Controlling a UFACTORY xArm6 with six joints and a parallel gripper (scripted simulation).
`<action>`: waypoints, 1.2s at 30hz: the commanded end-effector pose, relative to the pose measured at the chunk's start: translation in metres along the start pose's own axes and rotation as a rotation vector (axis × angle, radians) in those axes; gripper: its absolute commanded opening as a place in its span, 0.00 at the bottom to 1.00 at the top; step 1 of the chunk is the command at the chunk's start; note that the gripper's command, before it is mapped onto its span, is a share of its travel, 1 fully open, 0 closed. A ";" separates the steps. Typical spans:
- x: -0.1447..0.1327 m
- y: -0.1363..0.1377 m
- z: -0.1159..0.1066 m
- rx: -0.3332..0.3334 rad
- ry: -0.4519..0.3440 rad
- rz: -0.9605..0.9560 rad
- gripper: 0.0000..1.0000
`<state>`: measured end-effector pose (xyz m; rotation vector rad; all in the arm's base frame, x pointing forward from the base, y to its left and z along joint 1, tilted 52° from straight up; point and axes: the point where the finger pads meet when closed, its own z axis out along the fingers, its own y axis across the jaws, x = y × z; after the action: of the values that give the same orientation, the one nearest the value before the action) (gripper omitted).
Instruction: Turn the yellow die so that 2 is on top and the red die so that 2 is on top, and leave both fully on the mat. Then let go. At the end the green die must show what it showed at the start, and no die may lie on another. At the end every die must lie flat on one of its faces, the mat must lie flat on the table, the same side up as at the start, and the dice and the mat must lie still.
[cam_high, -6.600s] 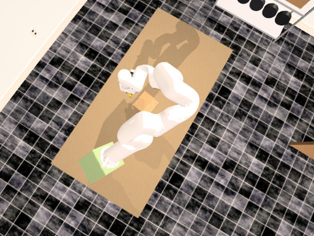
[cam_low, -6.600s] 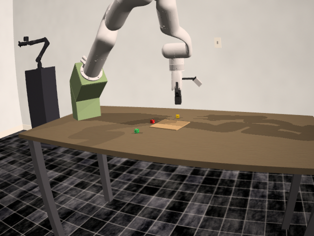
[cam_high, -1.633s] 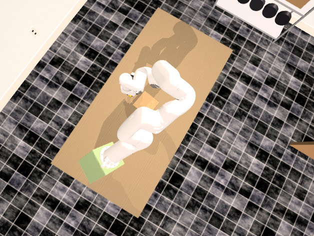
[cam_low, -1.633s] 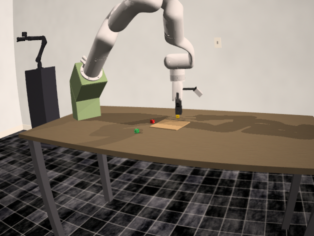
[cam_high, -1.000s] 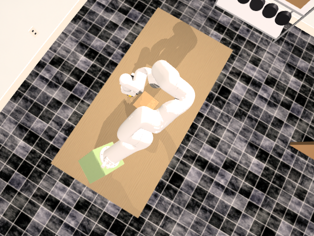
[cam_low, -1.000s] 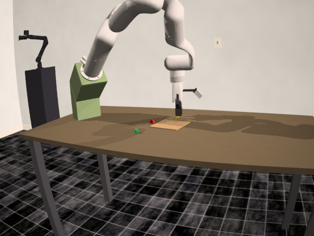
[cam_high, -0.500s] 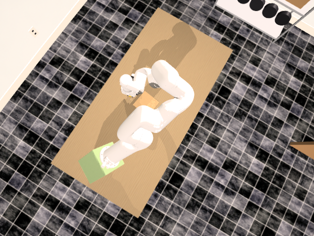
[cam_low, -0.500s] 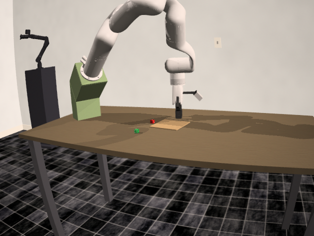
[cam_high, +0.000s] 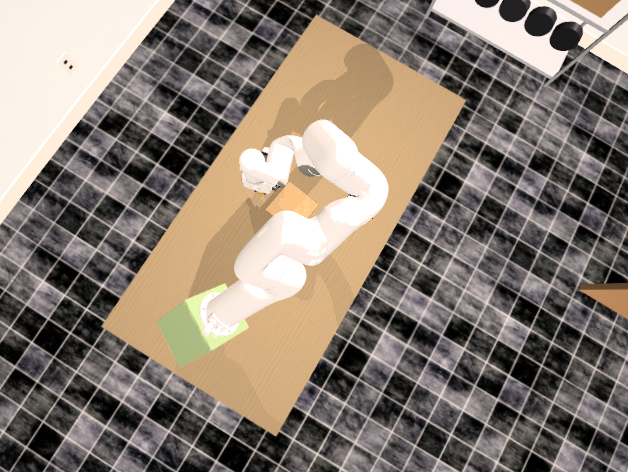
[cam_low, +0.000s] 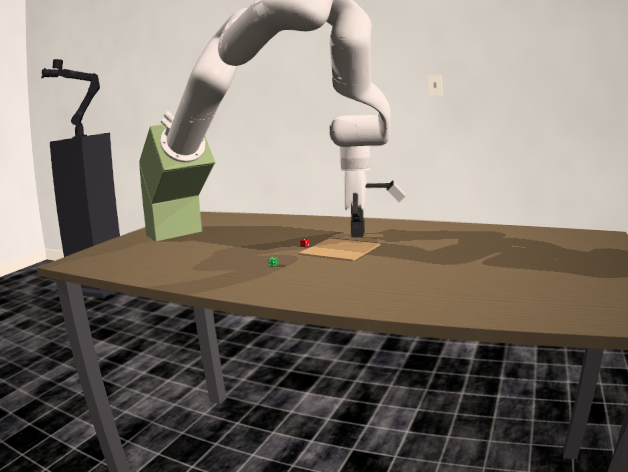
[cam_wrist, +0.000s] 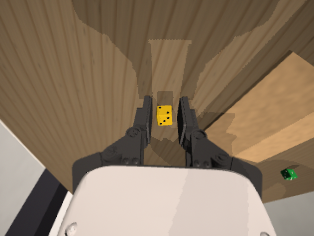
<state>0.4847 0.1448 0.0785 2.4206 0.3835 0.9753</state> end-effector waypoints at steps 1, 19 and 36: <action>0.001 0.000 -0.001 0.001 0.002 0.000 0.31; 0.001 0.000 -0.001 0.001 0.002 0.000 0.31; 0.001 0.000 -0.001 0.001 0.002 0.000 0.11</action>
<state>0.4847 0.1448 0.0785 2.4206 0.3835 0.9753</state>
